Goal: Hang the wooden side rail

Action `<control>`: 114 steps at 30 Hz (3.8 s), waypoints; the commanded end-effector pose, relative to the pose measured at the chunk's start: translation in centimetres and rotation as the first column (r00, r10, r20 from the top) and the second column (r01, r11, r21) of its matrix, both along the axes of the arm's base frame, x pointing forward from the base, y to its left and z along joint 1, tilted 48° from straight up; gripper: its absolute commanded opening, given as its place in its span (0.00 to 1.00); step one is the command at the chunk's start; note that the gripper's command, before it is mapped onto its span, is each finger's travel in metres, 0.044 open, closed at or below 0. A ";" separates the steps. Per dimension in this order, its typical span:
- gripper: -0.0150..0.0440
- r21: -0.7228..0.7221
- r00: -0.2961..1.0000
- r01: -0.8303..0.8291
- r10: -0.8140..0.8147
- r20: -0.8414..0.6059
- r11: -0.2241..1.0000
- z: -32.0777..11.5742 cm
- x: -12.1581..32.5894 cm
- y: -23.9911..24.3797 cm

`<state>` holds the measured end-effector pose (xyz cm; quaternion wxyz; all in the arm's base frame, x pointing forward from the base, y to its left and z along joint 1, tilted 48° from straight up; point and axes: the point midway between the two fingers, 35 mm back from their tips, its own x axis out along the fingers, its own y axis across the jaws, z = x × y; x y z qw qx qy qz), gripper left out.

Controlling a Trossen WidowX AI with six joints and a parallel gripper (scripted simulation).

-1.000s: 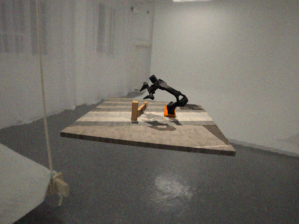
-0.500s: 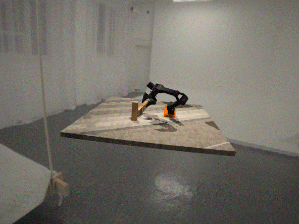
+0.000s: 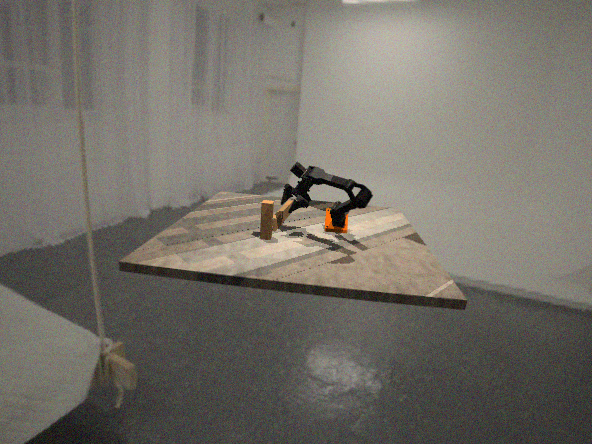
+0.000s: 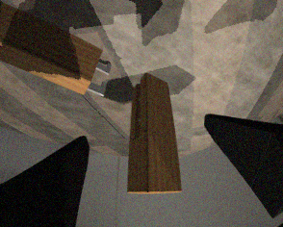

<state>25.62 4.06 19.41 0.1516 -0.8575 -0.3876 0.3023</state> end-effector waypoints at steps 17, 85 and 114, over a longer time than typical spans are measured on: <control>1.00 -0.204 0.944 -0.295 0.318 0.088 0.934 1.1 3.8 -1.4; 1.00 -0.483 0.574 -0.692 0.815 0.082 0.536 -11.7 7.5 -3.8; 1.00 -0.487 0.571 -0.691 0.816 0.084 0.534 -14.8 7.4 -0.4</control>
